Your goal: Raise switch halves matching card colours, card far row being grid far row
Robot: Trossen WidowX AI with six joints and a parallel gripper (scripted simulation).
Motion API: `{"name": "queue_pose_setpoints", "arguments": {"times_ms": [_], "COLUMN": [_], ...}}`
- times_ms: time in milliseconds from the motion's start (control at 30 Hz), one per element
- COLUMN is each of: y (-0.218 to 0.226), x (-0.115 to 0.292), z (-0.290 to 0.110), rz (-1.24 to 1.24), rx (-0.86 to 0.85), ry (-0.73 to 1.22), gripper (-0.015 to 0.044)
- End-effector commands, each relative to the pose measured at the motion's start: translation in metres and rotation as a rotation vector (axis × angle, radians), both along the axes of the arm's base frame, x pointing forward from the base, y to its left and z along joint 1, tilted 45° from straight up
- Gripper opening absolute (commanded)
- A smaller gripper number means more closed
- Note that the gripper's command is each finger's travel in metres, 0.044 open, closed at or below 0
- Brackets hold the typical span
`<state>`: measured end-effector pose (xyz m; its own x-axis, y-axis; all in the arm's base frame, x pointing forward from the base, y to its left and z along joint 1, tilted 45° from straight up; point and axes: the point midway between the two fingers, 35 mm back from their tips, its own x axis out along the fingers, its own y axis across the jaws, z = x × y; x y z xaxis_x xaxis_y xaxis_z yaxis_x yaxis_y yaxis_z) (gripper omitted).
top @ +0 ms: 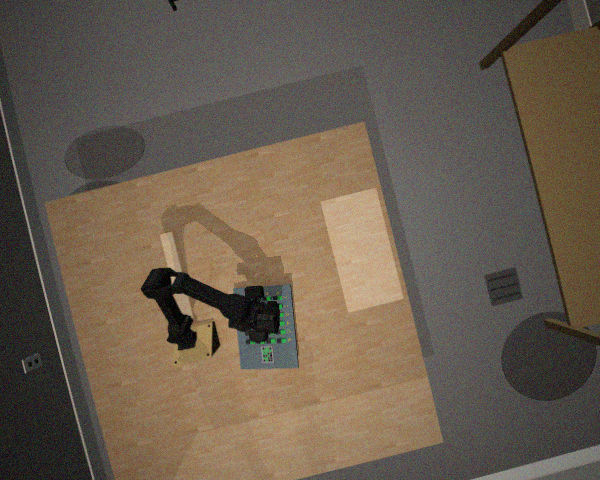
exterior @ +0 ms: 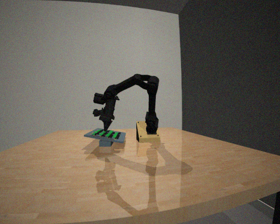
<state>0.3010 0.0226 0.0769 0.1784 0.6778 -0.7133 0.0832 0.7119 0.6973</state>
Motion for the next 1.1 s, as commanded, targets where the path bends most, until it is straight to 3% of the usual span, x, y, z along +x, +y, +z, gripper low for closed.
{"name": "queue_pose_setpoints", "arguments": {"times_ms": [0, 1067], "y": [0.0048, 0.0086], "x": [0.0007, 0.0015], "z": [-0.0045, -0.0083], "rz": [-0.003, -0.003], "rx": [0.006, 0.006], "ry": [0.003, 0.002], "gripper": [0.0000, 0.0000]}}
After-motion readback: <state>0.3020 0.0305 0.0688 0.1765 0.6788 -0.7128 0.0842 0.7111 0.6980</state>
